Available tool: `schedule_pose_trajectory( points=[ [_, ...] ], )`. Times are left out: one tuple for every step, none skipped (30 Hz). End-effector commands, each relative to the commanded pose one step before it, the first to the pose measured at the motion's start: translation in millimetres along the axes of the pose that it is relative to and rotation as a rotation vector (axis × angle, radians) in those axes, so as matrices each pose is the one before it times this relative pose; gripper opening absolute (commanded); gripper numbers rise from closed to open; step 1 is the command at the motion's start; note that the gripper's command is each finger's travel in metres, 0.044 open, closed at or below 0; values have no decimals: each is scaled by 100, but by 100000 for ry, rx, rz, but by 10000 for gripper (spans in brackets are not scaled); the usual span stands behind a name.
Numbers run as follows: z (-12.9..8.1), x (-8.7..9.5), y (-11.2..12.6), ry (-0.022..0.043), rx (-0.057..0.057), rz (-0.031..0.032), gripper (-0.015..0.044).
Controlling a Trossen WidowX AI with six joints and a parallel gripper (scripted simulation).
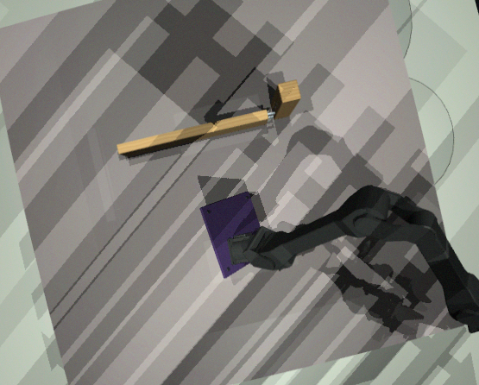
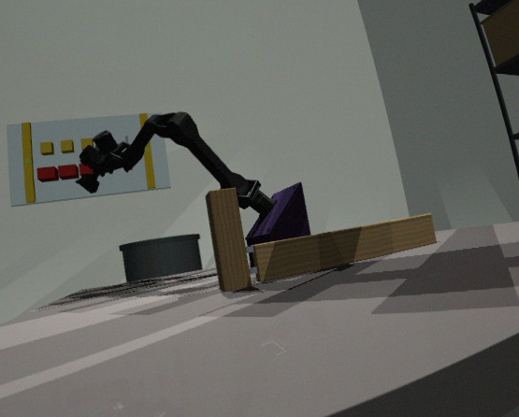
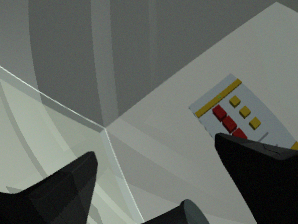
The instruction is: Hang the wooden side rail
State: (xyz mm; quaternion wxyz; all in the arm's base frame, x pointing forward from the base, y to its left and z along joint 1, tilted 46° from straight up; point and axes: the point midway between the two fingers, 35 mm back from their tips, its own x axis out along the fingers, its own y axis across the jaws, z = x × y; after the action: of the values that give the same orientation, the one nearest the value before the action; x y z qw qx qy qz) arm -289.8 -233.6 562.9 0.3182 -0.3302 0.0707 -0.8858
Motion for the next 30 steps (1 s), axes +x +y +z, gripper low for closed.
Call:
schedule_pose_trajectory(
  points=[
    [-4, -10, 107, 86, 423, 153, 426],
    [-12, -32, 321, 263, 1265, 460, 440],
    [-25, -56, 535, 451, 2096, 770, 440],
    [-46, -85, 749, 659, 2909, 1085, 440],
    [-107, -82, 948, 773, 3932, 1362, 440],
    [-175, -99, 1152, 968, 4840, 1657, 440],
    [-239, -124, 1262, 1155, 5234, 1823, 440],
    [-265, -125, 1142, 1133, 4686, 1658, 440],
    [-254, -110, 930, 987, 3788, 1355, 440],
    [-220, -90, 718, 803, 2912, 1050, 440],
    [-308, -26, 865, 677, 4067, 1319, 440],
    [-482, -54, 1244, 1072, 5829, 1891, 440],
    [-564, -72, 1288, 1238, 6038, 1954, 440],
    [-626, -88, 1269, 1355, 5970, 1919, 440],
    [-688, -104, 1246, 1469, 5900, 1878, 440],
    [-748, -120, 1220, 1580, 5830, 1831, 440],
    [-806, -135, 1190, 1688, 5759, 1777, 440],
    [-863, -151, 1158, 1792, 5687, 1717, 440],
    [-919, -168, 1122, 1891, 5614, 1651, 440],
    [-972, -184, 1082, 1986, 5541, 1579, 440],
    [-1041, -204, 1009, 2165, 5264, 1341, 440],
    [-1086, -221, 965, 2241, 5180, 1261, 440],
    [-1130, -237, 919, 2311, 5095, 1178, 440],
    [-1171, -254, 870, 2376, 5010, 1092, 440],
    [-1209, -270, 819, 2435, 4924, 1003, 440],
    [-1244, -287, 767, 2488, 4838, 911, 440],
    [-1276, -303, 712, 2535, 4752, 818, 440],
    [-1305, -319, 656, 2576, 4665, 723, 440],
    [-1330, -335, 598, 2611, 4579, 627, 440],
    [-1353, -351, 540, 2639, 4492, 531, 440]
  ],
)
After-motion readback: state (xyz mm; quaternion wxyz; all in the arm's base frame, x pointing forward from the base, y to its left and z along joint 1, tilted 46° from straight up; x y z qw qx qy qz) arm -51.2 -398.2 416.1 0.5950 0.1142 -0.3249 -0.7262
